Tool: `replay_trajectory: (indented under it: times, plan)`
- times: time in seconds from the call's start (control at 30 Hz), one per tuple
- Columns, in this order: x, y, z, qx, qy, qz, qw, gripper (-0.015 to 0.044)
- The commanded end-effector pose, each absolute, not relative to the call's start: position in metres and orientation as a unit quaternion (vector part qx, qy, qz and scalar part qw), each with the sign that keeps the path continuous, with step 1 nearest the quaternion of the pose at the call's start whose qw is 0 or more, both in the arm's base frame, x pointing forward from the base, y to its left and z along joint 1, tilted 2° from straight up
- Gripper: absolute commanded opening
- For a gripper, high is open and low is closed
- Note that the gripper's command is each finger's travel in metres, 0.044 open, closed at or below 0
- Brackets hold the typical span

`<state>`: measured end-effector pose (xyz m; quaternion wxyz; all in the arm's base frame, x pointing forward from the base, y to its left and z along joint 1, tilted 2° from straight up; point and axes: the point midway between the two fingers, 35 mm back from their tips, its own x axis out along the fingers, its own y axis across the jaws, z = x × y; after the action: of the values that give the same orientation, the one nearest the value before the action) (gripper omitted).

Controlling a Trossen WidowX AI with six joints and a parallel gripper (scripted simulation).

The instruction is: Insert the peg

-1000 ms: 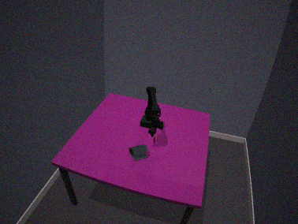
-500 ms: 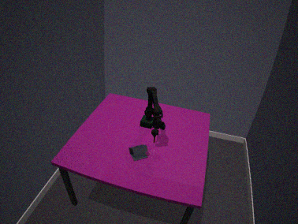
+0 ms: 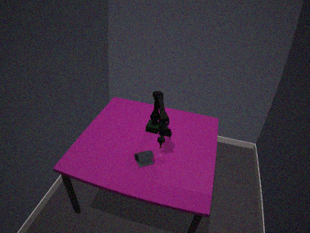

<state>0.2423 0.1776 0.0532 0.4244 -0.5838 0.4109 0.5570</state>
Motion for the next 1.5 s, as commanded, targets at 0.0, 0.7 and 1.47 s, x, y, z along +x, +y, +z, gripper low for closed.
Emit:
replay_trajectory:
  times: [0.0,0.7,1.47]
  plan:
    - [0.241,0.176,0.044,-0.585,0.413,0.558,0.42,0.044]
    - [0.241,0.174,0.012,-0.585,0.413,0.558,0.42,0.044]
    - [0.242,0.175,0.016,-0.584,0.412,0.557,0.423,0.0]
